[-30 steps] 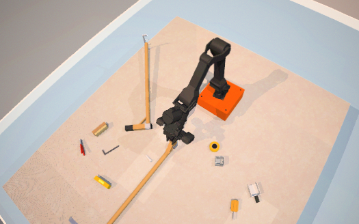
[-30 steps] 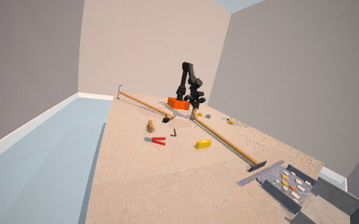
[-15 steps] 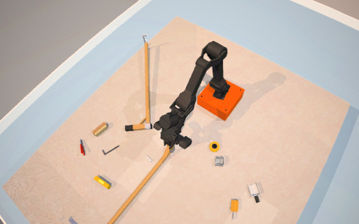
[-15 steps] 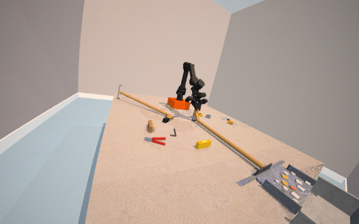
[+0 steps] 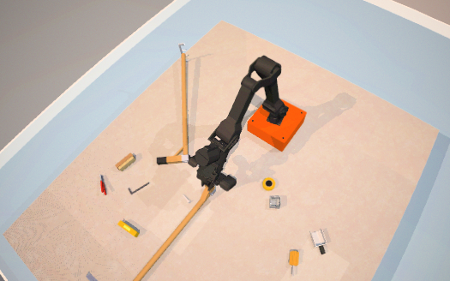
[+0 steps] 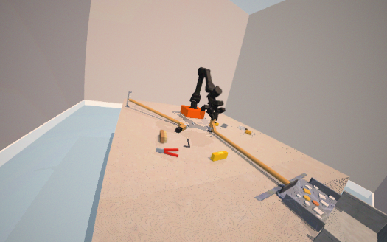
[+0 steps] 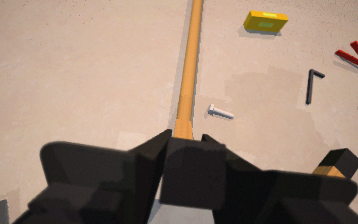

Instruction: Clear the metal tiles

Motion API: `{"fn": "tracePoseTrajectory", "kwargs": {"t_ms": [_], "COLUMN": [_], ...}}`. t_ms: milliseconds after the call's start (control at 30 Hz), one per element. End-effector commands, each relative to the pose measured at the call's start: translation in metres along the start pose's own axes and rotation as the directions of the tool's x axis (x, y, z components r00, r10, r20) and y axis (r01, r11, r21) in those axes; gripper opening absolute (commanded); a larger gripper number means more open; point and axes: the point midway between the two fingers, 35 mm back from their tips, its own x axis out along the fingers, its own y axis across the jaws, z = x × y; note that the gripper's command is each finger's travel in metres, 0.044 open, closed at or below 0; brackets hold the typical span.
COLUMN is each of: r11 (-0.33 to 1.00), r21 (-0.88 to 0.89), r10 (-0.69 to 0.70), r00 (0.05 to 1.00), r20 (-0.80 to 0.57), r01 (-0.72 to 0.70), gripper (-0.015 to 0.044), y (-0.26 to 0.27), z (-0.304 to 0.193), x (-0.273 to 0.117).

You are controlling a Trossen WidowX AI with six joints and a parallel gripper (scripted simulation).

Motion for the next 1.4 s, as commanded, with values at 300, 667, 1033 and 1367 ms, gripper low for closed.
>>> {"fn": "tracePoseTrajectory", "kwargs": {"t_ms": [300,667,1033,1367], "r11": [1.0,1.0,1.0,1.0], "r21": [-0.001,-0.001,-0.001,-0.001], "r10": [0.001,0.0,0.0,0.0], "r00": [1.0,1.0,1.0,1.0], "r20": [0.007,0.008,0.009,0.01], "r01": [-0.001,0.0,0.0,0.0], "gripper": [0.0,0.0,0.0,0.0], "y": [-0.005,-0.007,-0.007,-0.008], "z": [0.02,0.031,0.046,0.058], "x": [0.014,0.022,0.031,0.039]}}
